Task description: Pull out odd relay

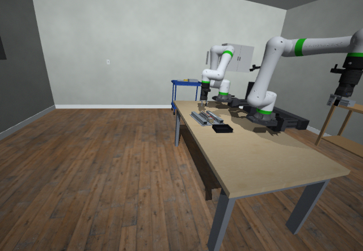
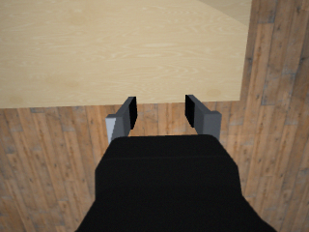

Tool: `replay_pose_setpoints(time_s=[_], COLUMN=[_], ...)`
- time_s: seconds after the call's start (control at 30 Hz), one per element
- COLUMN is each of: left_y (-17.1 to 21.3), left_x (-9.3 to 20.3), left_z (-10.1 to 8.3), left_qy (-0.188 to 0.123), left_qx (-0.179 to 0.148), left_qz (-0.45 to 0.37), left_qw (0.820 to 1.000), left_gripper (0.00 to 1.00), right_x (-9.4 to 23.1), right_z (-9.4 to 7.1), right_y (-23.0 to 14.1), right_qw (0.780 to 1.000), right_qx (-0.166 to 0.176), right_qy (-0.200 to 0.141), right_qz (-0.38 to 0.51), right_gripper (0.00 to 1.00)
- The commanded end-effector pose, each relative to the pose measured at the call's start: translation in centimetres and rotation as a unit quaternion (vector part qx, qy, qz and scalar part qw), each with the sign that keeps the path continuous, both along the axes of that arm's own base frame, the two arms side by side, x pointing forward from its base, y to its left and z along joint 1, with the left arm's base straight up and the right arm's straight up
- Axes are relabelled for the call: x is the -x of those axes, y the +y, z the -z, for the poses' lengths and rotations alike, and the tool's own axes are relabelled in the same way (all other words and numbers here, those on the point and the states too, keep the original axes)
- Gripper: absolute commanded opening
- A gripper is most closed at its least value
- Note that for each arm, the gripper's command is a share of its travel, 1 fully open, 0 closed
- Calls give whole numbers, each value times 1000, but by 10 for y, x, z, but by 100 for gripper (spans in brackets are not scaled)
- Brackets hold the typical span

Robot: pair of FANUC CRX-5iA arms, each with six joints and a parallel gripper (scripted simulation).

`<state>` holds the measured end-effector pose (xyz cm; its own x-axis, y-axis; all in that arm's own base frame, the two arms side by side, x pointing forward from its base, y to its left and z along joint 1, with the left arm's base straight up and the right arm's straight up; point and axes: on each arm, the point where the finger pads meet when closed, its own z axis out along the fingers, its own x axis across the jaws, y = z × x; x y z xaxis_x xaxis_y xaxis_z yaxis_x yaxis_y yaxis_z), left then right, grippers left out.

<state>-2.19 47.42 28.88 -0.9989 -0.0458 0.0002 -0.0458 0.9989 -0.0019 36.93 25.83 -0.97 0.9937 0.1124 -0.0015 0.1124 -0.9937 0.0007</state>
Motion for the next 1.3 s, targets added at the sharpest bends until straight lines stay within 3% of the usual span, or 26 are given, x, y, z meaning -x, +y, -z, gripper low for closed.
replay_pose_setpoints(time_s=[0.0, 0.53, 0.77, 1.07, 1.27], left_y=[0, 0, 0, 0, 0], left_x=[0, 0, 0, 0, 0], left_z=[-1, -1, -1, -1, -1], left_qy=[0, 0, 0, 0, 0], left_qx=[-1, -1, -1, -1, -1], left_qz=[0, 0, 0, 0, 0], left_qw=[1000, 1000, 1000, 1000, 1000], left_gripper=[100, 100, 100, 100, 100], right_x=[-1, 0, 3, 10, 11], right_z=[-1, 0, 1, 6, 7], right_y=[0, 5, 29, 89, 99], right_qw=[1000, 1000, 1000, 1000, 1000], right_qx=[0, 0, 0, 0, 0], right_qy=[-1, -1, -1, -1, -1], right_qz=[0, 0, 0, 0, 0], right_gripper=[98, 98, 98, 98, 98])
